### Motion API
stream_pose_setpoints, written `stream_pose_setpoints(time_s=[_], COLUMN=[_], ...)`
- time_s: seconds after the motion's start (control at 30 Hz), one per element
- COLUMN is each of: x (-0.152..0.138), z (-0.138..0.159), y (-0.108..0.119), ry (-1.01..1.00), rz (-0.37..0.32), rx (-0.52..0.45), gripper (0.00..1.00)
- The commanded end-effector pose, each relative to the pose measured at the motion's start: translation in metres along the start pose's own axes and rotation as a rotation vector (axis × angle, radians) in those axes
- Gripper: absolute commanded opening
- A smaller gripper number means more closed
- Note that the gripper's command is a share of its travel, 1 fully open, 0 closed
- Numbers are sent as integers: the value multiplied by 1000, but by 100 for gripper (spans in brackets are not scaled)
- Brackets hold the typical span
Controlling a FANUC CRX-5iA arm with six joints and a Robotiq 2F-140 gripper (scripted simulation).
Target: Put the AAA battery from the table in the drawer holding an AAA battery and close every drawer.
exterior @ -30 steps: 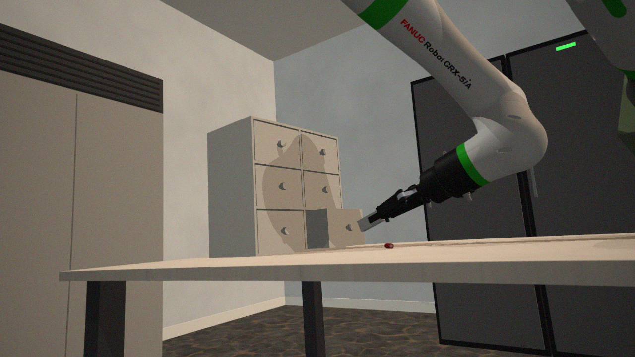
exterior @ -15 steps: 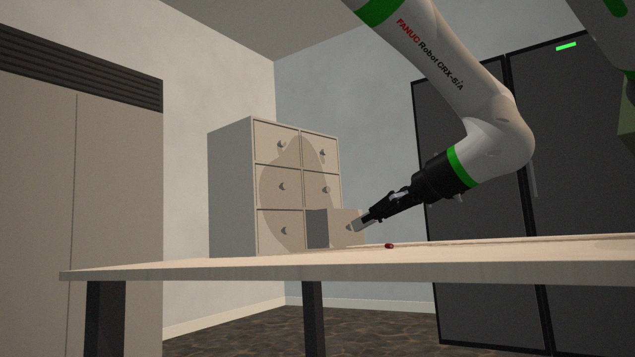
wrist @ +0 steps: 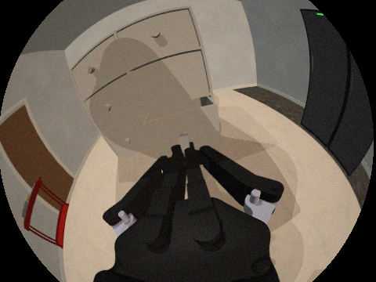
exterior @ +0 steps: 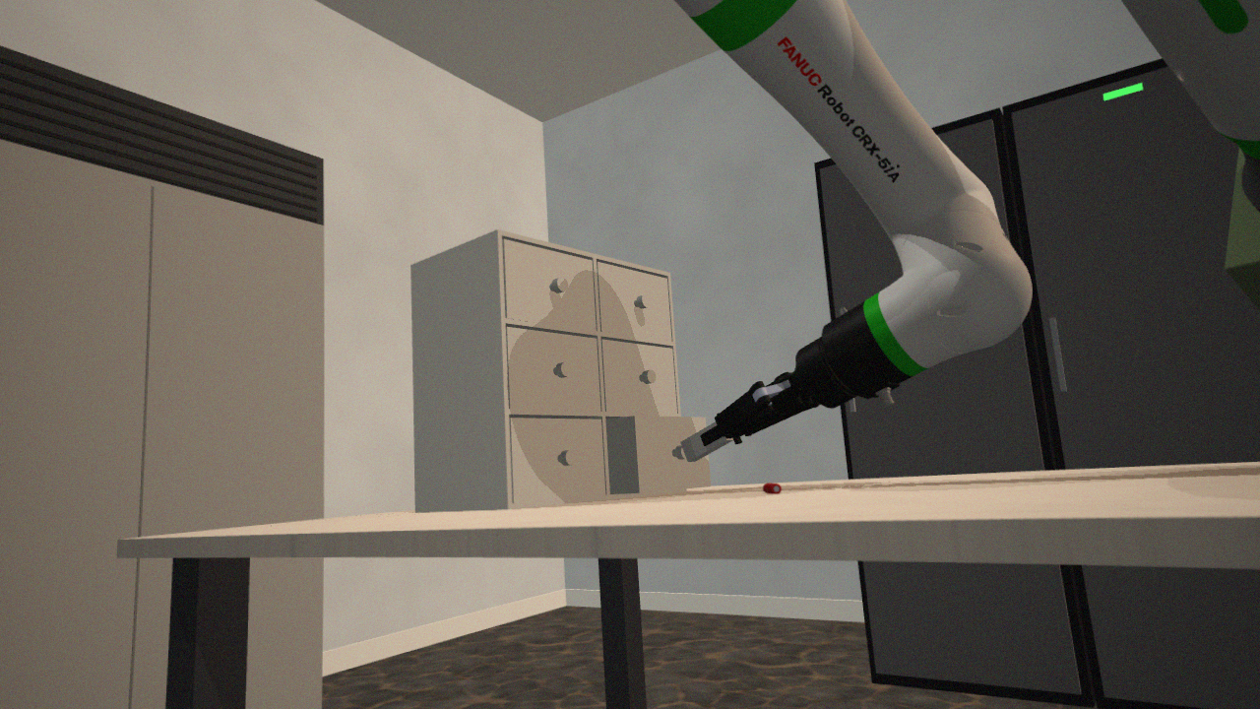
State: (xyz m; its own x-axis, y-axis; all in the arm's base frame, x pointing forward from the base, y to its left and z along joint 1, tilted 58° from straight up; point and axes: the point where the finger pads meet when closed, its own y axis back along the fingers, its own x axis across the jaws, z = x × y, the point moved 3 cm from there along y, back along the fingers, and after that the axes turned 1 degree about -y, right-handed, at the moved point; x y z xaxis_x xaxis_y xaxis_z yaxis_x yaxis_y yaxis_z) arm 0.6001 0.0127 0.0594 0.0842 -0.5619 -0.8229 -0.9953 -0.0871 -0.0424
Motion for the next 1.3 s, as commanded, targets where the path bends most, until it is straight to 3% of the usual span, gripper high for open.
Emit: stream_pose_setpoints(time_s=[0.0, 0.63, 1.27], x=[0, 0, 0], z=[-2, -11, -15], y=[-5, -31, -42], ry=[0, 0, 0], rz=[0, 0, 0], rx=[0, 0, 0], gripper=[0, 0, 0])
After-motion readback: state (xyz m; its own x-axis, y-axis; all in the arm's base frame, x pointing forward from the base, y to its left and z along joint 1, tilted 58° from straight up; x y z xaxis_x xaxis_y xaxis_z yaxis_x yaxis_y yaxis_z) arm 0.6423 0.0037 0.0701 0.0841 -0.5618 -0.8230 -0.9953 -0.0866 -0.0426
